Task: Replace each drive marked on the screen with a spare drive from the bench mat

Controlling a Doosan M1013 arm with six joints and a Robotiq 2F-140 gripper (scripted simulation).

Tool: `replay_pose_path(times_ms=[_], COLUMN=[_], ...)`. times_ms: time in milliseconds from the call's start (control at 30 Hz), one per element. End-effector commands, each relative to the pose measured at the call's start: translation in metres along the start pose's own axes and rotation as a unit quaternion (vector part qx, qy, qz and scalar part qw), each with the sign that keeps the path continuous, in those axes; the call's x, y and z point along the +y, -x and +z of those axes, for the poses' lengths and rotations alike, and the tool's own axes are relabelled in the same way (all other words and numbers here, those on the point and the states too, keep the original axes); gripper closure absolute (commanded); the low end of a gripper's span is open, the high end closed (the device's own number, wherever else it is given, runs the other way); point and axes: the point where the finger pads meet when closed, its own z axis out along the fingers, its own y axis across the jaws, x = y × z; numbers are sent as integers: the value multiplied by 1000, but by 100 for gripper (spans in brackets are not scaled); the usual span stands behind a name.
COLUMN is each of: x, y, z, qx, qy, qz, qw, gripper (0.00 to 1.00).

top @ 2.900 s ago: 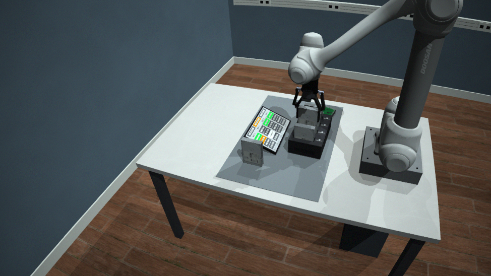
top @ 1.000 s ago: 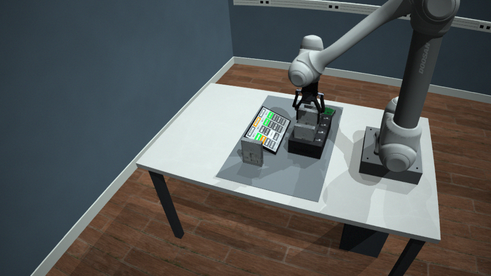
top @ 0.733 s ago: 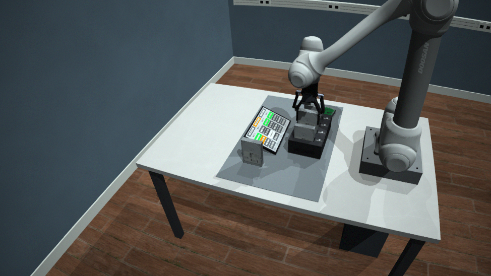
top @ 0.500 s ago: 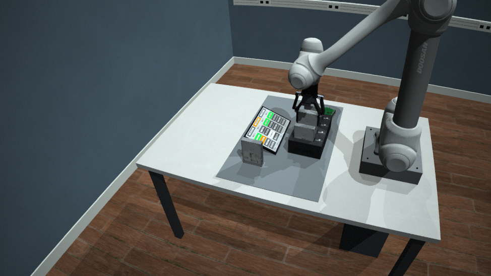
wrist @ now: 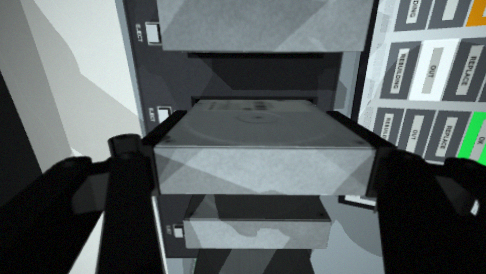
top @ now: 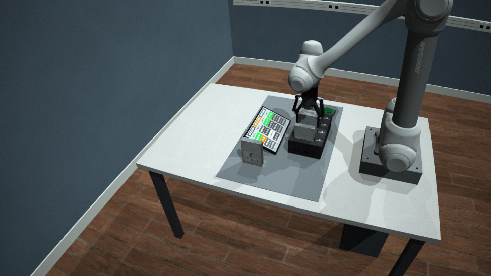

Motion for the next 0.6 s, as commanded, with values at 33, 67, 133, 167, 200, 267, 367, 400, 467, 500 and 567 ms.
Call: replay_pose_path(times_ms=[33, 67, 133, 167, 200, 267, 367, 400, 467, 500, 567], x=[0, 0, 0, 0, 0, 0, 0, 0, 0, 0, 0], y=[0, 0, 0, 0, 0, 0, 0, 0, 0, 0, 0], z=[4, 5, 6, 6, 6, 8, 11, 12, 13, 14, 16], qx=[0, 0, 0, 0, 0, 0, 0, 0, 0, 0, 0], qy=[1, 1, 1, 1, 1, 1, 1, 1, 1, 1, 1], qz=[0, 0, 0, 0, 0, 0, 0, 0, 0, 0, 0], qw=[1000, 1000, 1000, 1000, 1000, 1000, 1000, 1000, 1000, 1000, 1000], gripper=[90, 90, 90, 90, 90, 90, 90, 90, 90, 90, 90])
